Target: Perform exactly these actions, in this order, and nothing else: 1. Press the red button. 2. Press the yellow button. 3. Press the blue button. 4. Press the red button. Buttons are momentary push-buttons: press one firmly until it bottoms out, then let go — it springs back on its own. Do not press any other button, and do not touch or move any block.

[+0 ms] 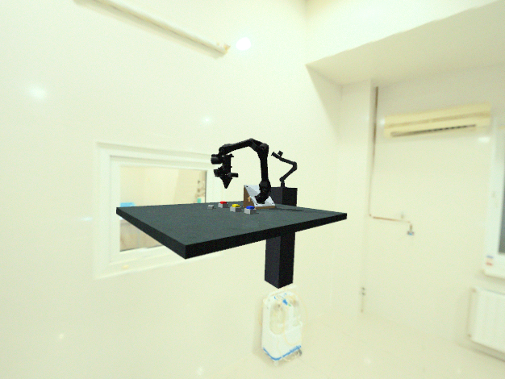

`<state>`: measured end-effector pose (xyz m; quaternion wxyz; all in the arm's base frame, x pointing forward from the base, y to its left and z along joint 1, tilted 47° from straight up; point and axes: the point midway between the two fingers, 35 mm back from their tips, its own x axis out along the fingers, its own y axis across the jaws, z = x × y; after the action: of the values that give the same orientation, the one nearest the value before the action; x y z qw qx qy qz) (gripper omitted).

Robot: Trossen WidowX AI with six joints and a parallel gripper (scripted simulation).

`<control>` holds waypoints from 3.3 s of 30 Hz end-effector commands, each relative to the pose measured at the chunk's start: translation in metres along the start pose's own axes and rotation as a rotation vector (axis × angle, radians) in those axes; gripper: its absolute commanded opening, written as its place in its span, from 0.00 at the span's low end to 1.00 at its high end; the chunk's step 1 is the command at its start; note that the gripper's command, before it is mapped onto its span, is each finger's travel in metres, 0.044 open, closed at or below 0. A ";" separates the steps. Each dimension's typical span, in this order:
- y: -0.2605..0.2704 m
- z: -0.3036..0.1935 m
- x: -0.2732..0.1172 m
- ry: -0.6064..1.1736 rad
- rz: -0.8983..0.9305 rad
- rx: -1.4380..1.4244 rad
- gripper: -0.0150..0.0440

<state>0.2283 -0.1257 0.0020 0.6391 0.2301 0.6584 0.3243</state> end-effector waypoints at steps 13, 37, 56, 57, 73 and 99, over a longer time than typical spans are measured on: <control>0.135 0.020 0.013 0.001 0.009 -0.020 0.29; 0.137 0.019 0.090 0.000 0.012 -0.021 0.29; 0.137 0.019 0.099 0.000 0.013 -0.022 0.29; 0.137 0.019 0.099 0.000 0.013 -0.022 0.29; 0.136 0.020 0.059 0.000 0.010 -0.020 0.29; 0.239 -0.004 0.021 -0.046 -0.011 -0.009 0.29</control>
<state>0.1984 0.0403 0.1693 0.6665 0.2276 0.6378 0.3117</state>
